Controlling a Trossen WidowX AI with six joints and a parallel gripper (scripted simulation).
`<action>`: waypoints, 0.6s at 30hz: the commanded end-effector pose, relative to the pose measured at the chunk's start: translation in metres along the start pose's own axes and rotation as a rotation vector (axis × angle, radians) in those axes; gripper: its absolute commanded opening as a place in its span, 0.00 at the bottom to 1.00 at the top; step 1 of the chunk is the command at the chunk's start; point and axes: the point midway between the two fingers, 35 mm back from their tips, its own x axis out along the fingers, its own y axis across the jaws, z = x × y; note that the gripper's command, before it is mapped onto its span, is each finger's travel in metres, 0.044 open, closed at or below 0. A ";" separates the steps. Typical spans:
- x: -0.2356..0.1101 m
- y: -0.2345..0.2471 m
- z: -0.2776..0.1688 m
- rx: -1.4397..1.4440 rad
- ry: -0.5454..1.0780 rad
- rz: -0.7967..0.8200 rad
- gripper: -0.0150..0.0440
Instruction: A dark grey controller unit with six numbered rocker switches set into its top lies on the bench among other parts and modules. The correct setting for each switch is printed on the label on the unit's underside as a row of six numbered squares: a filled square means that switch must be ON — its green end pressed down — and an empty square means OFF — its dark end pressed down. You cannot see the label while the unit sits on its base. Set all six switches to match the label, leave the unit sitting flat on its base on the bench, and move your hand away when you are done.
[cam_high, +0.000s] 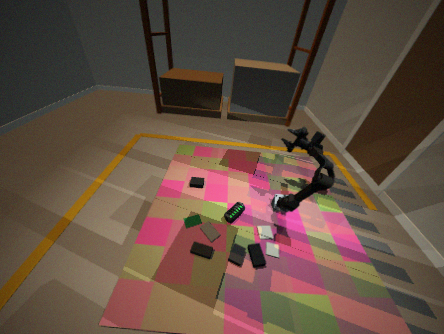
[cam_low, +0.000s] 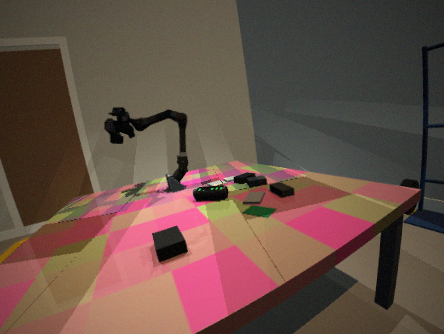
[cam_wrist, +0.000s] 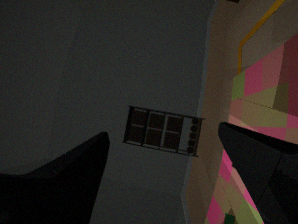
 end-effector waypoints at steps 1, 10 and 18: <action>0.000 0.000 0.000 0.000 0.000 0.000 0.89; 0.072 -0.012 -0.073 -0.295 0.142 -0.161 0.49; 0.134 -0.054 -0.194 -0.750 0.431 -0.339 0.25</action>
